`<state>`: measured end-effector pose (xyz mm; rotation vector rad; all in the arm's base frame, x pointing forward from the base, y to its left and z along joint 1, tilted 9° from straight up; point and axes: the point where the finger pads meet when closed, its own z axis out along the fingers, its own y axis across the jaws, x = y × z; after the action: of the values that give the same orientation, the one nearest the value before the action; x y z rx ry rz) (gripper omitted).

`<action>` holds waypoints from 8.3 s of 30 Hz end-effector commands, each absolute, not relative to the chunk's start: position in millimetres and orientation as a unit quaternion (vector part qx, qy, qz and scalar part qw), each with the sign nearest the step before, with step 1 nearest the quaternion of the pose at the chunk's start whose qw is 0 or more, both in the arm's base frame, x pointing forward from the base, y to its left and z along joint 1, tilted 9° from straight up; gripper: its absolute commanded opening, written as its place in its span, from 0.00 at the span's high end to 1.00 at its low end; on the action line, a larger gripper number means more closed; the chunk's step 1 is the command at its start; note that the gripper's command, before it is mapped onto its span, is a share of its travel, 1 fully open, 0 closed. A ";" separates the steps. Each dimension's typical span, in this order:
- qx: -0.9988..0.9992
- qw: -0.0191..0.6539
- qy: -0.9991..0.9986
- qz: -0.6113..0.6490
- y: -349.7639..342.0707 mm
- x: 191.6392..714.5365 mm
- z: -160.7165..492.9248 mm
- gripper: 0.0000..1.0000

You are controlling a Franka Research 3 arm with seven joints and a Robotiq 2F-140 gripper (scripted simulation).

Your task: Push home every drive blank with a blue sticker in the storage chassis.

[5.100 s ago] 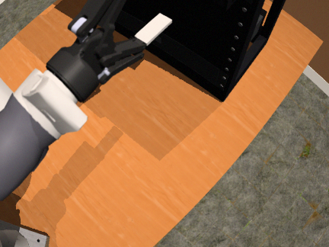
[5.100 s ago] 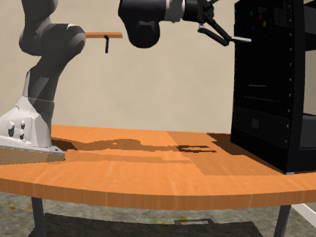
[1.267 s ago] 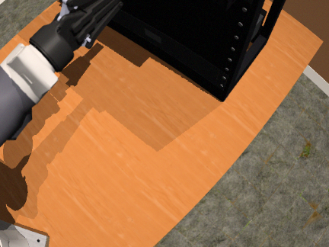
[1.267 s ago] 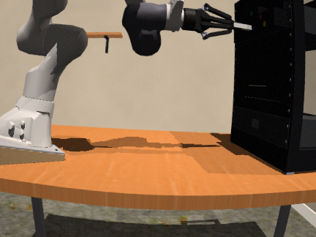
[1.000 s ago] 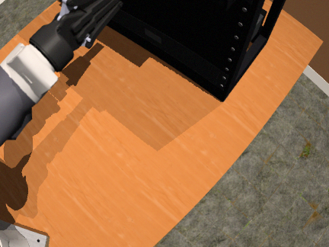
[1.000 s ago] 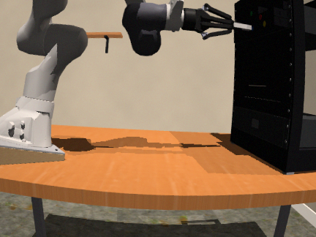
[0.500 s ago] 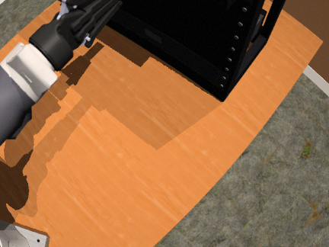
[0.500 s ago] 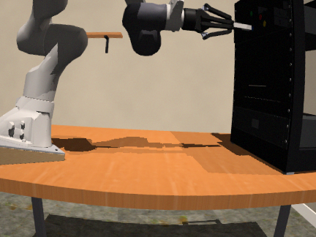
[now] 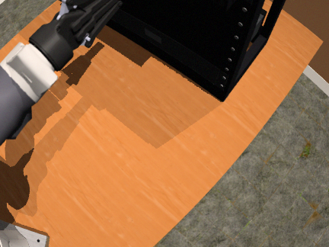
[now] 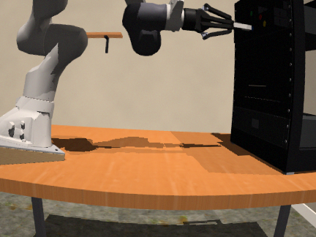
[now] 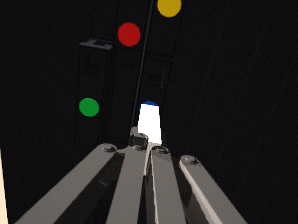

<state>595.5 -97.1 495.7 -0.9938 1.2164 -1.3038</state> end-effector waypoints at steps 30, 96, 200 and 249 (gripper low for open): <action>-0.414 0.523 0.509 -0.544 -99.1 595.8 494.9 1.00; -0.414 0.523 0.509 -0.544 -98.7 620.0 497.9 1.00; -0.414 0.523 0.509 -0.544 -99.1 641.3 498.8 1.00; -0.414 0.523 0.509 -0.544 -89.3 560.5 487.1 1.00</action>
<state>566.3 -87.1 485.7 -0.9962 1.2188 -1.2917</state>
